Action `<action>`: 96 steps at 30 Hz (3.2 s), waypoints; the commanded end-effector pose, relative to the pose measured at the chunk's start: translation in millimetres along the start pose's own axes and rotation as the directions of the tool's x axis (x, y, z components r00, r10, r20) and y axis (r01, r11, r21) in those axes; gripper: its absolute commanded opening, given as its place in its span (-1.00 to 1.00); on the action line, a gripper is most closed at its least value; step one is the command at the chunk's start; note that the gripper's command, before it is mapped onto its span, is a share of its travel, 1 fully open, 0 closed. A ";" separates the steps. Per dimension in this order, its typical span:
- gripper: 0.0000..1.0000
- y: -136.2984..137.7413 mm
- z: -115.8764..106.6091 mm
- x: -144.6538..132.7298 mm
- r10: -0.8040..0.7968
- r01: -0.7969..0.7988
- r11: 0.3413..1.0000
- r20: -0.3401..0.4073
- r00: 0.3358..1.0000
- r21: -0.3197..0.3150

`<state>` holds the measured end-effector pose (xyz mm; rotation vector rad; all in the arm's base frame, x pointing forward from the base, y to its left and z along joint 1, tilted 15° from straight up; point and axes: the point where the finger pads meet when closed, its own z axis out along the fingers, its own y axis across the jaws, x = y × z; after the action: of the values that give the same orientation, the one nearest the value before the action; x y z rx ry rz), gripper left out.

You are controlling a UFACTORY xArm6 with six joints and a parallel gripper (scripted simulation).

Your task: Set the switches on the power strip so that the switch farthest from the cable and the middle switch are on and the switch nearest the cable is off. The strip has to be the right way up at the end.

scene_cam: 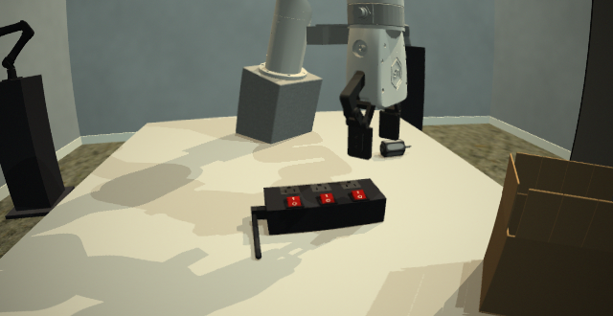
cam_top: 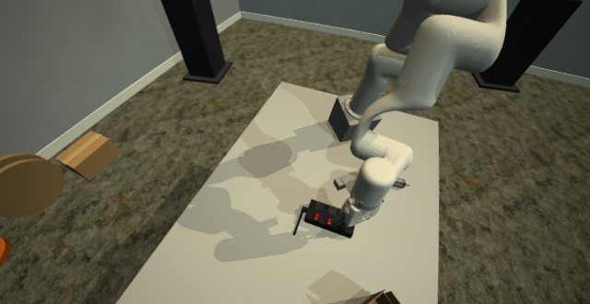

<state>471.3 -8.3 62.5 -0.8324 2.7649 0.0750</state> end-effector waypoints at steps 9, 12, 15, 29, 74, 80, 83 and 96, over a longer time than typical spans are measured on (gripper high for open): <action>1.00 -0.9 -1.1 -1.2 0.000 0.000 1.000 0.003 1.000 0.002; 1.00 -0.9 -1.1 -1.2 0.000 0.000 1.000 0.003 1.000 0.002; 1.00 -0.9 -1.1 -1.2 0.000 0.000 1.000 0.003 1.000 0.002; 1.00 -0.9 -1.1 -1.2 0.000 0.000 1.000 0.003 1.000 0.002; 1.00 -59.5 -57.0 50.1 0.710 -0.710 0.705 0.003 0.705 0.005; 1.00 -59.5 -57.0 50.1 0.710 -0.710 0.705 0.003 0.705 0.005; 1.00 -59.5 -57.0 50.1 0.710 -0.710 0.705 0.003 0.705 0.005; 1.00 -59.1 -55.7 49.9 0.687 -0.687 0.727 0.003 0.727 0.004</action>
<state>449.8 -91.0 104.2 0.2805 2.9078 0.2048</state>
